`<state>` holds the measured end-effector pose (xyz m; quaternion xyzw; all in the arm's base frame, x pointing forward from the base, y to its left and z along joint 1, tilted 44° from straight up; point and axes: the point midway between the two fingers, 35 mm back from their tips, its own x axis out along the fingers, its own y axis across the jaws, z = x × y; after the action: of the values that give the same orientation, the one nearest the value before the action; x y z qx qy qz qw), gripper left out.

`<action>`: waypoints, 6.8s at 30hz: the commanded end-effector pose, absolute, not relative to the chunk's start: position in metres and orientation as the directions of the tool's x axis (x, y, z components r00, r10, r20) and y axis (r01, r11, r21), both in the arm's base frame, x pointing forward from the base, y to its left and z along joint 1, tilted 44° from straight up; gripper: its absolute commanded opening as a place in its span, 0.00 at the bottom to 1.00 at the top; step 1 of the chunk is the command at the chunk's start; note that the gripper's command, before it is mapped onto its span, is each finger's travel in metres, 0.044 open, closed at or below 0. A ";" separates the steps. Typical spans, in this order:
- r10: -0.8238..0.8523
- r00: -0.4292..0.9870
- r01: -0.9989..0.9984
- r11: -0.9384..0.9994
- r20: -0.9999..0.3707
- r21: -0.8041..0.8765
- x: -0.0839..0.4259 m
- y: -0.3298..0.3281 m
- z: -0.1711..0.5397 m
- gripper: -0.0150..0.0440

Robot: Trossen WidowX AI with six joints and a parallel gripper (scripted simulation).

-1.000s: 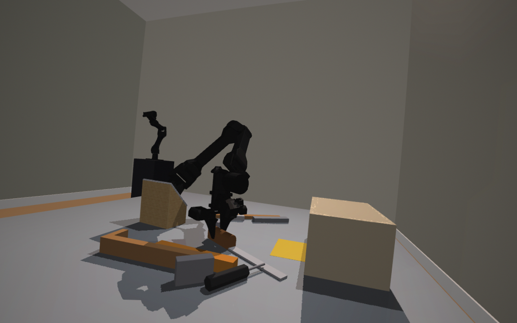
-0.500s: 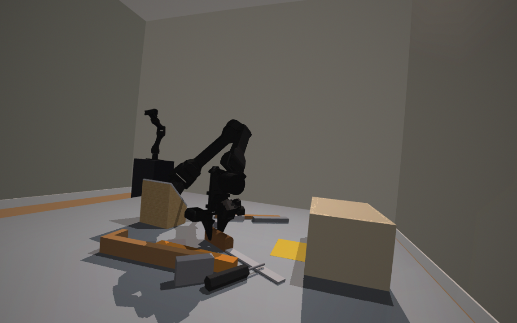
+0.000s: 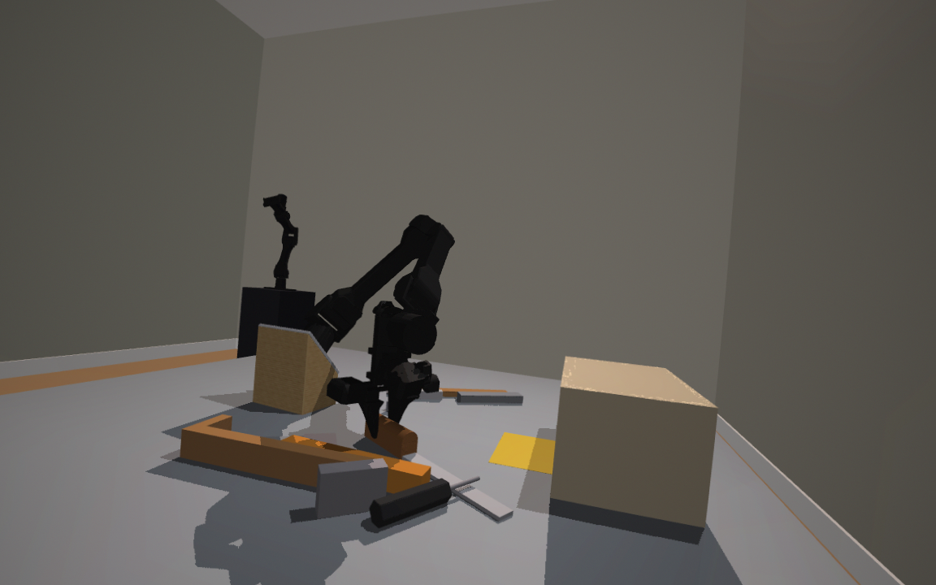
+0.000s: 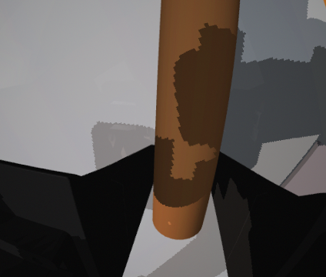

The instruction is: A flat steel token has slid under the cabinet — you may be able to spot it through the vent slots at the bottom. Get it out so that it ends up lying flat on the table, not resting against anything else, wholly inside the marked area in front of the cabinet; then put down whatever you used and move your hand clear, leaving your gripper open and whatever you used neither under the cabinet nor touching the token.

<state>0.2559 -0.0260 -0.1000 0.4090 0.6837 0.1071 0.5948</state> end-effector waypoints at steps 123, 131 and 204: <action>0.677 0.044 0.430 0.651 -0.735 0.626 0.262 -0.076 -0.143 0.25; 0.677 0.044 0.430 0.651 -0.735 0.626 0.262 -0.077 -0.144 0.25; 0.677 0.050 0.392 0.663 -0.734 0.638 0.266 -0.071 -0.143 0.25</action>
<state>0.2657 -0.0714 -0.1431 0.3968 0.6794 0.1136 0.6067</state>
